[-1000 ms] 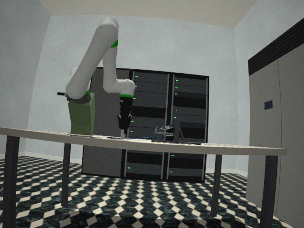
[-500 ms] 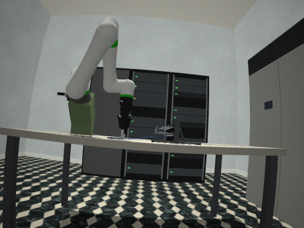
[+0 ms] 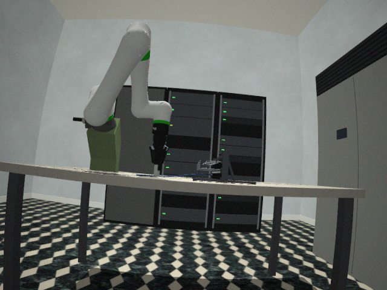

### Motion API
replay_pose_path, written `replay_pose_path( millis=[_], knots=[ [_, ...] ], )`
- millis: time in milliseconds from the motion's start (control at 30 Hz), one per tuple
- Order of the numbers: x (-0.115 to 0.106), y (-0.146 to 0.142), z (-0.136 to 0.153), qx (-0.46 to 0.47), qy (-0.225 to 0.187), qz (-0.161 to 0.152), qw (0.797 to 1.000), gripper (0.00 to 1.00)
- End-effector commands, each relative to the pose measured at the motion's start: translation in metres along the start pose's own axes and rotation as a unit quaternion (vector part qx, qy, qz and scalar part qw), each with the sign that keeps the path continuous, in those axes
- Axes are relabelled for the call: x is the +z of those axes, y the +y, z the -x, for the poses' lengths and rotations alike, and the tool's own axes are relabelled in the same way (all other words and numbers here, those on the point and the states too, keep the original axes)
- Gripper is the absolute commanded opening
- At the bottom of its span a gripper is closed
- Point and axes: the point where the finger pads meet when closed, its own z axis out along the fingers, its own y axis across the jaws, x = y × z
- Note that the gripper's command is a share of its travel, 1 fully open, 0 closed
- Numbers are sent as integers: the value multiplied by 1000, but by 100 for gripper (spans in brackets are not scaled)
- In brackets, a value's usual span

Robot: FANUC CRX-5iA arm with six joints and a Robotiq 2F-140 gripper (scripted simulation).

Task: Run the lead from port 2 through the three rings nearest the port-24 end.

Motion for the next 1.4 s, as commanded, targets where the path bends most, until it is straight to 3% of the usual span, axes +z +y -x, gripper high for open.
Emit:
replay_pose_path(
  millis=[0, 700, 1367],
  knots=[
    [0, 0, 0, 0, 0, 0, 1000, 0],
    [-6, 0, 0, 0, 0, 0, 1000, 0],
    [-26, 0, 0, 0, 0, 0, 1000, 0]
  ],
)
